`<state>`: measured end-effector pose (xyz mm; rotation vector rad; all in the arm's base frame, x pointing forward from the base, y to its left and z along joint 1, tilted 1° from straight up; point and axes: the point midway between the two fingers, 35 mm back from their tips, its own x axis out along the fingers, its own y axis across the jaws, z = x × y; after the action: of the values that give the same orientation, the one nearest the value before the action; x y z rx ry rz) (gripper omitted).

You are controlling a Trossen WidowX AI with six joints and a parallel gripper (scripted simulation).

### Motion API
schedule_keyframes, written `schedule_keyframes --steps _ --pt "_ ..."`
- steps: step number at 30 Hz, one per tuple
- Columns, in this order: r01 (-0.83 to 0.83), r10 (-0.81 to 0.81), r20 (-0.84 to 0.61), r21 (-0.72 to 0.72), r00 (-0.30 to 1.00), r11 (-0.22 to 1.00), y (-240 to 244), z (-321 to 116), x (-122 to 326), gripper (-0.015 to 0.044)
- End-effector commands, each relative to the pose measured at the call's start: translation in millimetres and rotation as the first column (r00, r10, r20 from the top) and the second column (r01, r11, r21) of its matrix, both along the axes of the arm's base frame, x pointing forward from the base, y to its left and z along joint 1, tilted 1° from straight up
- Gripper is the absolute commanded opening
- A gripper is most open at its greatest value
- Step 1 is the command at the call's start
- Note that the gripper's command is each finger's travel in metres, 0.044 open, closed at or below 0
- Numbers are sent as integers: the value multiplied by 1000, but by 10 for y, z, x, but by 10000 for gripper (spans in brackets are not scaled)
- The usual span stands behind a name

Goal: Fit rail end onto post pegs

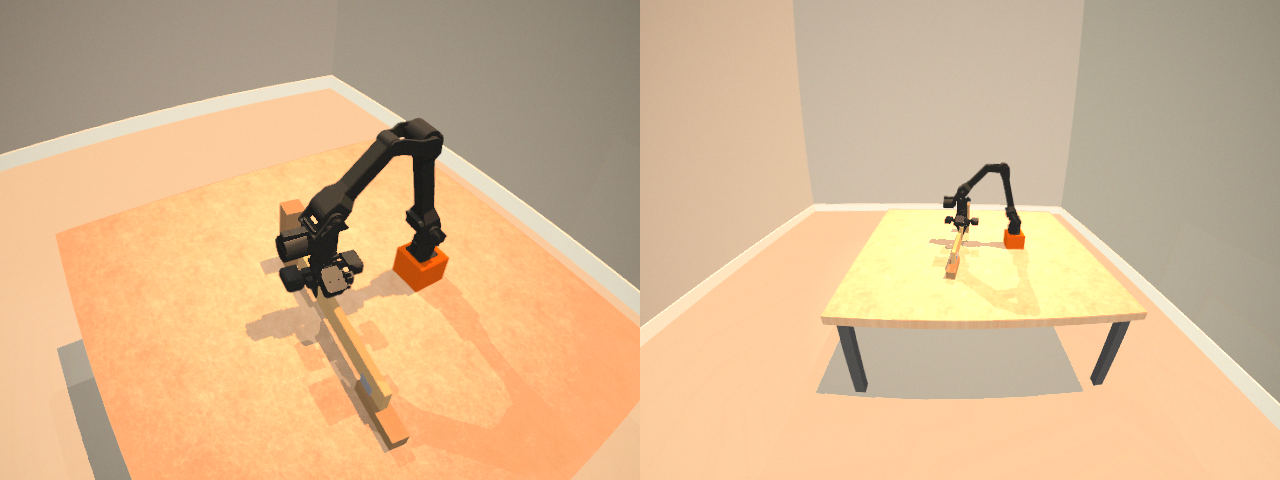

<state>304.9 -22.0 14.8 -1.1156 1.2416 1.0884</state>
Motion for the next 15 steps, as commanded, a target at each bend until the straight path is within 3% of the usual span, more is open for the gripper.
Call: schedule_keyframes --steps 1,15 --pt "-1 1 3 0 1000 1000 -18 17 2 0" --pt "-1 1 3 0 1000 1000 -62 24 -2 0"
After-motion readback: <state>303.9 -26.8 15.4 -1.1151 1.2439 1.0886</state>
